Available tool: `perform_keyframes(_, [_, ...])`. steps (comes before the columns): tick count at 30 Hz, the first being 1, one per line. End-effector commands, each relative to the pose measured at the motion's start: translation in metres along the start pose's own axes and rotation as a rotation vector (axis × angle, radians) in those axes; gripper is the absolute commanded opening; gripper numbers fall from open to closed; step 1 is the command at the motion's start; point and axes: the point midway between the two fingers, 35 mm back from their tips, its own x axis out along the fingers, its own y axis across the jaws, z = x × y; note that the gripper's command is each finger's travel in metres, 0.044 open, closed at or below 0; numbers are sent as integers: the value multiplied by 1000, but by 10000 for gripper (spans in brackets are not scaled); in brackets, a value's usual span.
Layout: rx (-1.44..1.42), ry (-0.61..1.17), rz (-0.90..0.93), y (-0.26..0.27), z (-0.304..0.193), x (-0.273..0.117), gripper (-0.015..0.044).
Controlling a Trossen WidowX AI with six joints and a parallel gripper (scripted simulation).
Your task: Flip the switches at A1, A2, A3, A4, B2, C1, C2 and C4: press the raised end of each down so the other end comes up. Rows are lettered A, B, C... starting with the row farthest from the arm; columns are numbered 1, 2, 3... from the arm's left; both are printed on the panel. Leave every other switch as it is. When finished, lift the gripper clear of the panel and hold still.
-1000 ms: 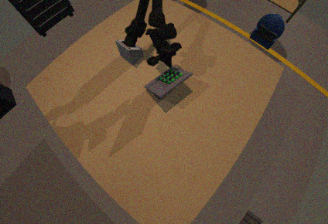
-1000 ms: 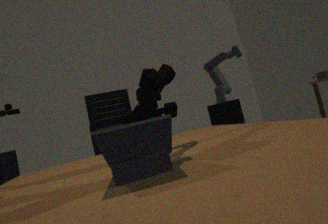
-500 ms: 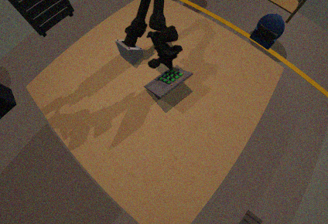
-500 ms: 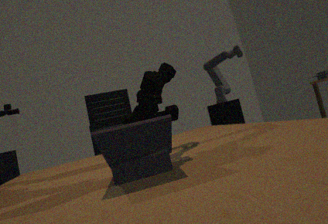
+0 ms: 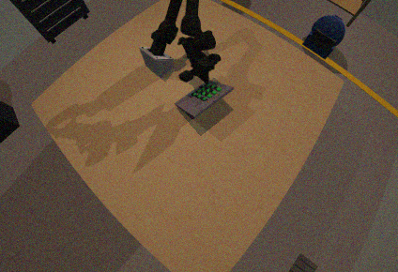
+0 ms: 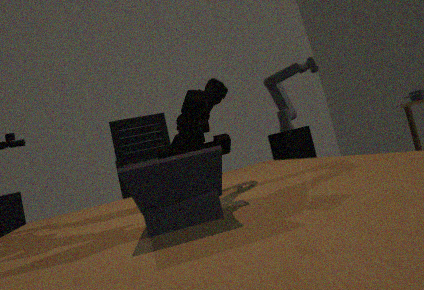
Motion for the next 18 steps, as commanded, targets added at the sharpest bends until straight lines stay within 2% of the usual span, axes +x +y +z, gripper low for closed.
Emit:
perform_keyframes(1, [5, -2, -3, -1, 0, 0, 0])
perform_keyframes(18, [5, -2, -3, -1, 0, 2, 0])
